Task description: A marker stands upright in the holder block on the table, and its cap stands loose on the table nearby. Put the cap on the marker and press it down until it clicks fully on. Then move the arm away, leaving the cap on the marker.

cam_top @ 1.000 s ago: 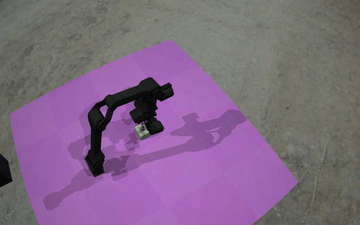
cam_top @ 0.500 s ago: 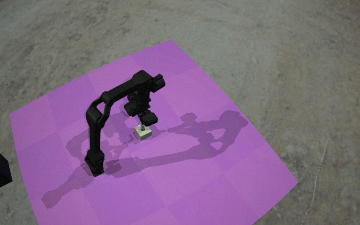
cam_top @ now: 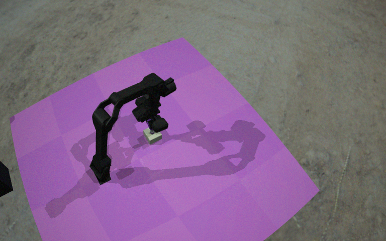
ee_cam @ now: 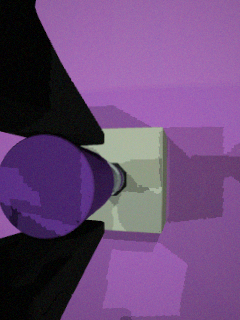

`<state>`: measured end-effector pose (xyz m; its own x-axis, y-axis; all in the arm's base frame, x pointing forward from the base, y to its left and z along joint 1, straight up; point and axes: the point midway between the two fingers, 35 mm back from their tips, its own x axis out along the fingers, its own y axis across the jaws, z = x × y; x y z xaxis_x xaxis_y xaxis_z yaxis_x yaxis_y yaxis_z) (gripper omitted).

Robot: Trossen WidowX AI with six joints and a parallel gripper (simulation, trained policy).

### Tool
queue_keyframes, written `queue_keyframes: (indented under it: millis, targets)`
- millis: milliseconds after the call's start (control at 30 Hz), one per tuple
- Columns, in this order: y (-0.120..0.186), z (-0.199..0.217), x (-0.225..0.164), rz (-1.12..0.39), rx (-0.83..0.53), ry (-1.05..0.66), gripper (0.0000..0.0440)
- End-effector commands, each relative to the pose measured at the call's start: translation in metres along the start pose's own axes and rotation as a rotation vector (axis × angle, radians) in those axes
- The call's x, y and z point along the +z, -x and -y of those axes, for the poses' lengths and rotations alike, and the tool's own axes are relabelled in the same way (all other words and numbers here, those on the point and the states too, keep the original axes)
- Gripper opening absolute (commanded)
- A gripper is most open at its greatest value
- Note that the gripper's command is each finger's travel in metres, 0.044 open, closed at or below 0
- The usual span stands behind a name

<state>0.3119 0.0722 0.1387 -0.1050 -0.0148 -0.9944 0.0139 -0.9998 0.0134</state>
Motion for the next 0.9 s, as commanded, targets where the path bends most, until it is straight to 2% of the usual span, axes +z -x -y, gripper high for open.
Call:
queue_keyframes:
  millis: [0, 300, 533, 733, 867]
  targets:
    - [-0.012, 0.0, 0.001, 0.024, -0.005, 0.014, 0.0]
    - [-0.036, 0.001, -0.001, 0.038, -0.014, 0.058, 0.0002]
    - [-0.051, 0.0, 0.001, 0.058, 0.004, 0.083, 0.0186]
    - [-0.051, -0.003, 0.003, 0.053, 0.013, 0.123, 0.0259]
    - [-0.047, -0.004, 0.003, 0.046, 0.016, 0.151, 0.0359]
